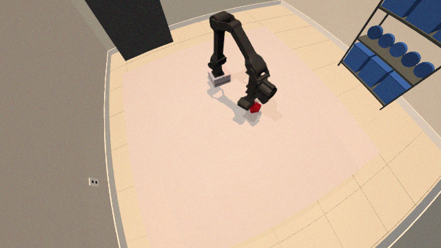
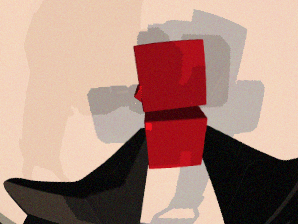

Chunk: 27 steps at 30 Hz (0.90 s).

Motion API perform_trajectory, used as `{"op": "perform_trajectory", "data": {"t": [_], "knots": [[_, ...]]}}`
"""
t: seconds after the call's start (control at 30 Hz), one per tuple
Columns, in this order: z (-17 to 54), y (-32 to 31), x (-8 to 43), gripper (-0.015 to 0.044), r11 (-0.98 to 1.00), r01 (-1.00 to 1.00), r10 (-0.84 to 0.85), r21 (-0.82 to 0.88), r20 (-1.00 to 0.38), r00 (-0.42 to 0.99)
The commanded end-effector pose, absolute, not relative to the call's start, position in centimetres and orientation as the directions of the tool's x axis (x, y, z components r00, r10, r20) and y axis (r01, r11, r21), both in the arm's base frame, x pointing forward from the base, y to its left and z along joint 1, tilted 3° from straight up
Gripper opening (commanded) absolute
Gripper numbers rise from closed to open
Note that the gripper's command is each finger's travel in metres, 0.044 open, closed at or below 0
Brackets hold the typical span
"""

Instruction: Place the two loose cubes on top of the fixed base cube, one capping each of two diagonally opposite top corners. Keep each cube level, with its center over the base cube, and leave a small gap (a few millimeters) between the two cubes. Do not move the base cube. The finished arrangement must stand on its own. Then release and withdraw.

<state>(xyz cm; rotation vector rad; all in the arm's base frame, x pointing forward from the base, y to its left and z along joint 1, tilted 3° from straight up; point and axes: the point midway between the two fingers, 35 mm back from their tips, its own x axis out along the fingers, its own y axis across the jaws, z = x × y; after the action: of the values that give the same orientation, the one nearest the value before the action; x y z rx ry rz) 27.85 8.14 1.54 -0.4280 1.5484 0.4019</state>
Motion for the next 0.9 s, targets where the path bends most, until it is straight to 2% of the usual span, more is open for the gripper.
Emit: {"op": "perform_trajectory", "data": {"t": [0.0, 0.4, 0.53, 0.87], "knots": [[1.4, 8.2, 27.8, 0.0105, 0.867, -0.499, -0.015, -0.005, -1.0, -0.016], [1.4, 8.2, 27.8, 0.0105, 0.867, -0.499, -0.015, -0.005, -1.0, -0.016], [1.4, 8.2, 27.8, 0.0205, 0.867, -0.499, -0.015, -0.005, -1.0, -0.016], [2.4, 8.1, 27.8, 0.0205, 0.864, -0.503, -0.021, -0.011, -1.0, -0.015]]}}
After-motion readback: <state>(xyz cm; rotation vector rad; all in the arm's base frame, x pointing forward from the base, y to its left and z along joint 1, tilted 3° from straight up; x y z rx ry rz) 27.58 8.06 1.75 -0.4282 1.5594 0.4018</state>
